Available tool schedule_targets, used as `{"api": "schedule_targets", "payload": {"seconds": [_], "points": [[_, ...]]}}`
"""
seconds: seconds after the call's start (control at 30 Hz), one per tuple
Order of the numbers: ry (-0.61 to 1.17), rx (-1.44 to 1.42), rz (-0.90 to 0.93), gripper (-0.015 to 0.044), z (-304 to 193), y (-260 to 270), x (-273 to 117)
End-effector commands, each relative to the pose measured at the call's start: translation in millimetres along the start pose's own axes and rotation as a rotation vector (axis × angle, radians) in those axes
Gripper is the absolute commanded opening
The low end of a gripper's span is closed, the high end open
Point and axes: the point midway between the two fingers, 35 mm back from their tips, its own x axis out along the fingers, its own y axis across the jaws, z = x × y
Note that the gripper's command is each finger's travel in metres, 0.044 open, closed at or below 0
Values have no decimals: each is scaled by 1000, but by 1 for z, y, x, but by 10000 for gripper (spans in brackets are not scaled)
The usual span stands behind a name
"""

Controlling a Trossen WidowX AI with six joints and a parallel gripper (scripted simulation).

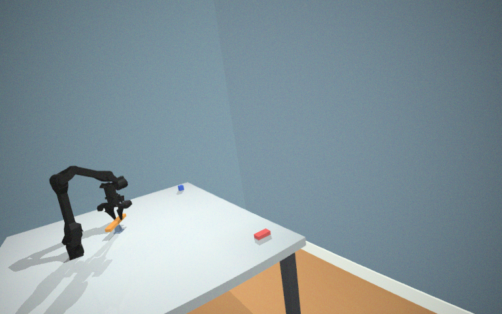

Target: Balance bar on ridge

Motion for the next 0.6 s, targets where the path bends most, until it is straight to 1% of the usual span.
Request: {"api": "schedule_targets", "payload": {"seconds": [0.0,0.57], "points": [[-2,3,2,0,0,0,1],[-2,3,2,0,0,0,2]]}}
